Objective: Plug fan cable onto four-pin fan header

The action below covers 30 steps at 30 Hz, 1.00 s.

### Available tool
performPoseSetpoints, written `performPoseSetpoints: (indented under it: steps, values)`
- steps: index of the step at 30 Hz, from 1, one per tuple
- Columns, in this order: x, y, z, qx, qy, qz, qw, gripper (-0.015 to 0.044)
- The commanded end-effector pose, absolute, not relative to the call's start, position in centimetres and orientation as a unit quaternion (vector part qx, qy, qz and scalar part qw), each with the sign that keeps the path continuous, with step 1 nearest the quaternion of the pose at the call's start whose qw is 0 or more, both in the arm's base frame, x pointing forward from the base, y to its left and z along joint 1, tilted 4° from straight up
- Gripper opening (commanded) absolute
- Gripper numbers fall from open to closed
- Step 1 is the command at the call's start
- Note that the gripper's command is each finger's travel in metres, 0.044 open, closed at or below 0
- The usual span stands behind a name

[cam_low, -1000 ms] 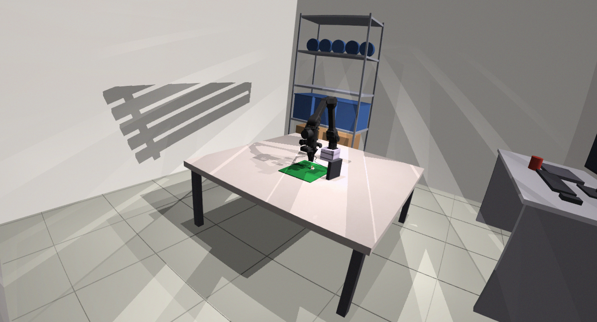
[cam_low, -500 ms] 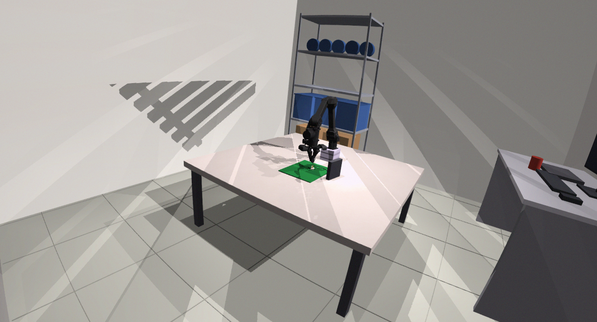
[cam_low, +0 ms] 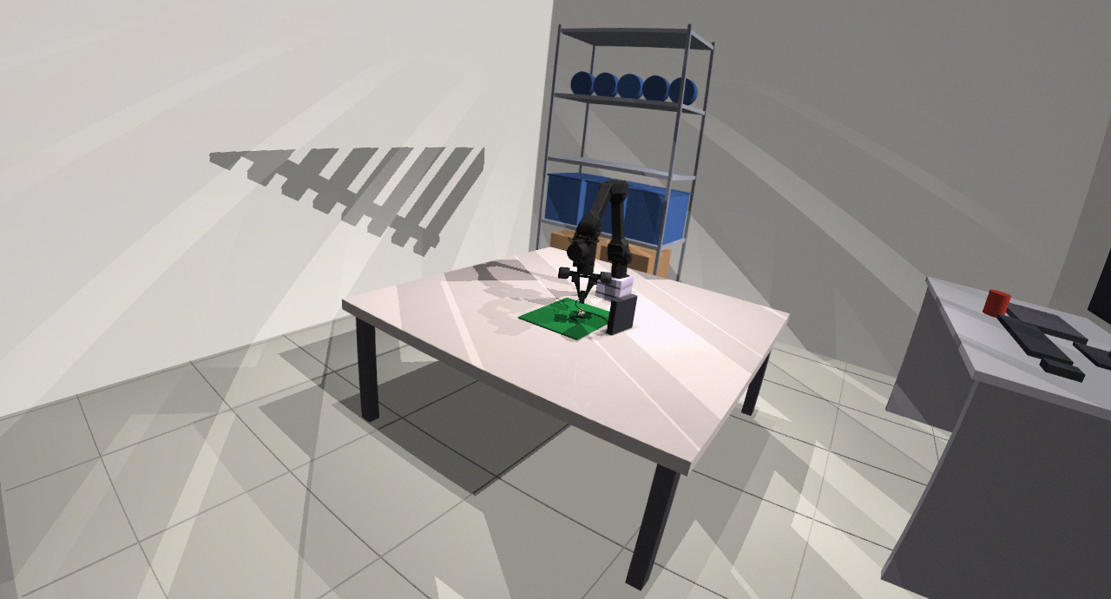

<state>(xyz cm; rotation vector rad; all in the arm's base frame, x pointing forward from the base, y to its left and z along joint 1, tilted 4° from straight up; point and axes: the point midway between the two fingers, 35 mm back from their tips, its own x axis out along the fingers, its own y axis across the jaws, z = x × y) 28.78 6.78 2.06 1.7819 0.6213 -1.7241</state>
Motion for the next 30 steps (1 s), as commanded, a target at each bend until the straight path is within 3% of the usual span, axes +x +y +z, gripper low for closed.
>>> performPoseSetpoints:
  steps: [1, 5, 30]
  values:
    - [28.76, 7.06, 2.02, 0.684, 0.192, -0.659, 0.247, 0.0]
    - [28.72, 7.36, 1.94, 0.699, 0.148, -0.67, 0.201, 0.0]
    - [28.0, 6.97, 2.11, 0.699, 0.146, -0.671, 0.199, 0.0]
